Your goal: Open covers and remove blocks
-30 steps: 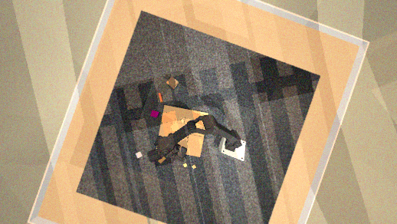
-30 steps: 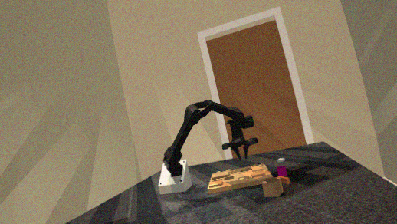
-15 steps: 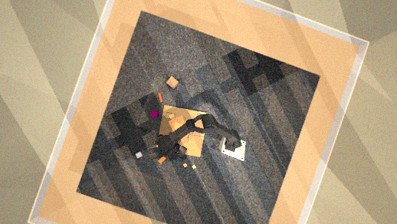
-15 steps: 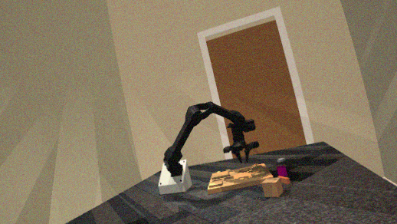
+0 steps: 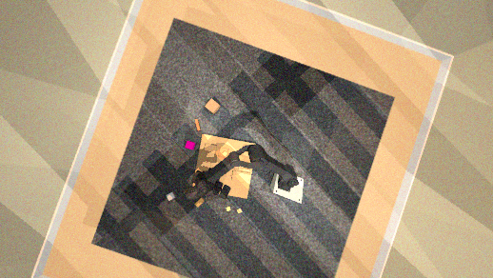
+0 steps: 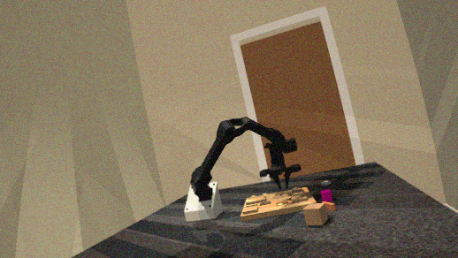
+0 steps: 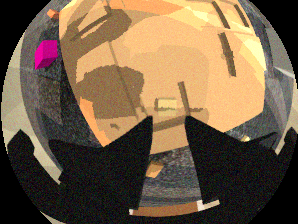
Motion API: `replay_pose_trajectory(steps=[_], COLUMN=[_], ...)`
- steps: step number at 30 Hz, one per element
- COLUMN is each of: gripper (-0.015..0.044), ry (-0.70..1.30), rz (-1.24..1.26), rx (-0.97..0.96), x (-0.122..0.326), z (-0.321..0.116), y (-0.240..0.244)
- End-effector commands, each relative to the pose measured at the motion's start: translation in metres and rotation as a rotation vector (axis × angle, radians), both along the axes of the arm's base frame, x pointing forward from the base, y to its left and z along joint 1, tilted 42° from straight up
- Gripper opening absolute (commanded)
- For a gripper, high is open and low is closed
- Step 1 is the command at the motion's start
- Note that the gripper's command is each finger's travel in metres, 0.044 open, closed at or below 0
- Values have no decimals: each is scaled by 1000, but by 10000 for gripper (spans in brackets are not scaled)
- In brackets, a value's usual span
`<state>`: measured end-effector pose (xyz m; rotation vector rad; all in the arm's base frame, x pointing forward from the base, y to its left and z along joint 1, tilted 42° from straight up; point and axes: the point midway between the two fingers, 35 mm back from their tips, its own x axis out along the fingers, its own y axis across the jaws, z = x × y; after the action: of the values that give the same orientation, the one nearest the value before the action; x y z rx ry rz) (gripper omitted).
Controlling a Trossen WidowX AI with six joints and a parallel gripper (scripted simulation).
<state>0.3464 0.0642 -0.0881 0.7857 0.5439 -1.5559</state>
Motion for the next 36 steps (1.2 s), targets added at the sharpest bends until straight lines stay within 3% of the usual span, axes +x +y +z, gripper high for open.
replay_pose_trajectory(steps=[1, 36], gripper=[144, 144], ry=[2, 2], rz=[7, 7], rx=[-3, -3], x=[0, -1], z=[0, -17], y=[0, -15])
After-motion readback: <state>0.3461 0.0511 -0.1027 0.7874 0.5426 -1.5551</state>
